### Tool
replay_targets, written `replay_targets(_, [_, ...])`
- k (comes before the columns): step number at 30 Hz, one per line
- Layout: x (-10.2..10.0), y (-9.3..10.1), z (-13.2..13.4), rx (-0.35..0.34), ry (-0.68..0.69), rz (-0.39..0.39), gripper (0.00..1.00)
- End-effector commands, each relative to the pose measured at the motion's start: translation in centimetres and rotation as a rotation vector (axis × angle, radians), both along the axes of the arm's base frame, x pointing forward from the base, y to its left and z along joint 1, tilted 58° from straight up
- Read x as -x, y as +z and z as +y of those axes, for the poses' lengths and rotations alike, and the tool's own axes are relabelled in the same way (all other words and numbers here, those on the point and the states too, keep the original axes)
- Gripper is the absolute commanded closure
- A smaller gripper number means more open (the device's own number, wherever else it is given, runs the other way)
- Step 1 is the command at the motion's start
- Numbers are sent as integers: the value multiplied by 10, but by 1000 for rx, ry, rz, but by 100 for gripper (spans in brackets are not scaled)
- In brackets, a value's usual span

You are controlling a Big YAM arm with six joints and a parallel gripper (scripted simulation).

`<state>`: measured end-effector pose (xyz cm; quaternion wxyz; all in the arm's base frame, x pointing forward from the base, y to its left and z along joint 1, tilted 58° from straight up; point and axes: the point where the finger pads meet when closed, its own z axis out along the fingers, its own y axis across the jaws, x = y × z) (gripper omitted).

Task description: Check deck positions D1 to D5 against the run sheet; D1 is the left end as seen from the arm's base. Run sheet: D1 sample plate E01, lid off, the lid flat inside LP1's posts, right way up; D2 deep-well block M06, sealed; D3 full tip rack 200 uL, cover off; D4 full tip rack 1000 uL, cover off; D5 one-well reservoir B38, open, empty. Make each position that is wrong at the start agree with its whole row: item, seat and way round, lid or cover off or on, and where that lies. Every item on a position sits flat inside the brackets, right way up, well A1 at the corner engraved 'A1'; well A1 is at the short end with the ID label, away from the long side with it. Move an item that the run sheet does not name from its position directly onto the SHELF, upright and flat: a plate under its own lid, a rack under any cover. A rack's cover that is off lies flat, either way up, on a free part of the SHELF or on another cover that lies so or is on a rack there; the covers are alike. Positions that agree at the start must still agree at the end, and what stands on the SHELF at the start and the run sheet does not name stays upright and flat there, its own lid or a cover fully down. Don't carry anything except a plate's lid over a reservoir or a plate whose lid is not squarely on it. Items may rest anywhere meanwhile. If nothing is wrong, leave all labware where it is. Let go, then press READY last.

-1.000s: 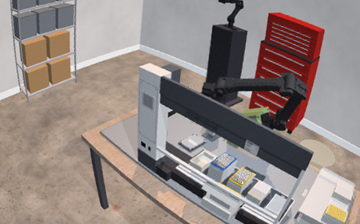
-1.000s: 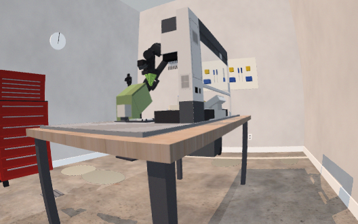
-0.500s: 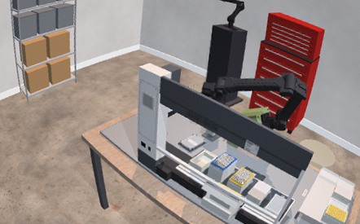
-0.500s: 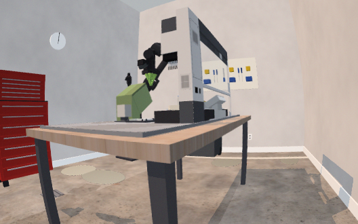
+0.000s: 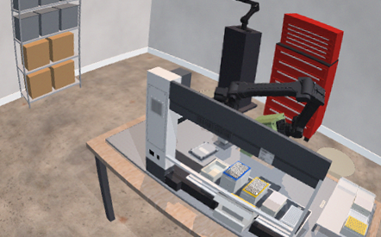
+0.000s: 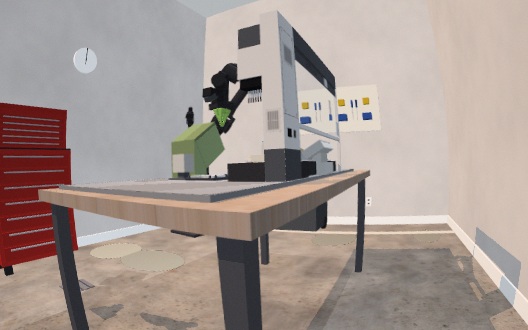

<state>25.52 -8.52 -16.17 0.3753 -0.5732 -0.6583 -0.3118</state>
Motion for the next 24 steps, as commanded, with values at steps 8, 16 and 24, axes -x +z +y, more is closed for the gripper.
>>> replay_targets(8, [30,3,-21,30,-22,-44,100])
replay_targets(16, [71,1,-27,33,-20,-41,100])
replay_targets(24, [101,-1,-31,33,-18,-37,100])
